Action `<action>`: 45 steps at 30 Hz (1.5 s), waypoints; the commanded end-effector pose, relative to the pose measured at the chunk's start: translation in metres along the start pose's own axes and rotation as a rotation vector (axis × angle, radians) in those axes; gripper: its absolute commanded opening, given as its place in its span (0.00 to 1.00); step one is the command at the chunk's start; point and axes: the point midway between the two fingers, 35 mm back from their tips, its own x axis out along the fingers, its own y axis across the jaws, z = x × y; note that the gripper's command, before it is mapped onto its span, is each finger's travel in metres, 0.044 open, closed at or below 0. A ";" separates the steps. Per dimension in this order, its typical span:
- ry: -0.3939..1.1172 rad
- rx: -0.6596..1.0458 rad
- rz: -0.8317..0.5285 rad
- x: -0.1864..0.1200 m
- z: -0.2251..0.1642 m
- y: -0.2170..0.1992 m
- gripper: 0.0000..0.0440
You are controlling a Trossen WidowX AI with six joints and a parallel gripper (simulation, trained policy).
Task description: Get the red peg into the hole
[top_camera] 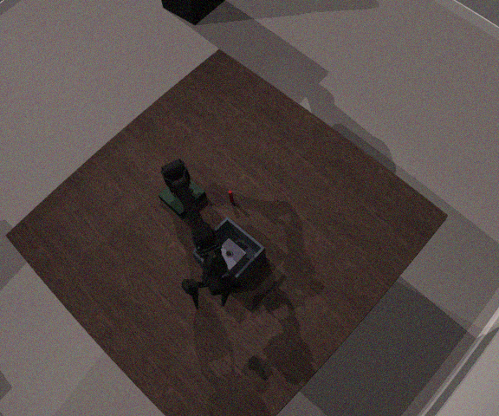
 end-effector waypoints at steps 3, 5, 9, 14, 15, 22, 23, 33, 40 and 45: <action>0.039 0.041 0.108 -0.055 -0.009 0.056 1.00; 0.059 0.053 0.146 -0.075 -0.015 0.075 1.00; 0.110 0.075 0.215 -0.116 -0.034 0.108 1.00; 0.192 0.101 0.282 -0.164 -0.065 0.139 1.00; 0.210 0.107 0.293 -0.173 -0.072 0.144 1.00; 0.348 0.143 0.330 -0.231 -0.124 0.165 1.00; 0.369 0.148 0.331 -0.239 -0.132 0.166 1.00; 0.564 0.191 0.279 -0.294 -0.208 0.167 1.00; 0.661 0.196 0.211 -0.314 -0.257 0.165 1.00; 0.694 0.192 0.172 -0.317 -0.285 0.167 1.00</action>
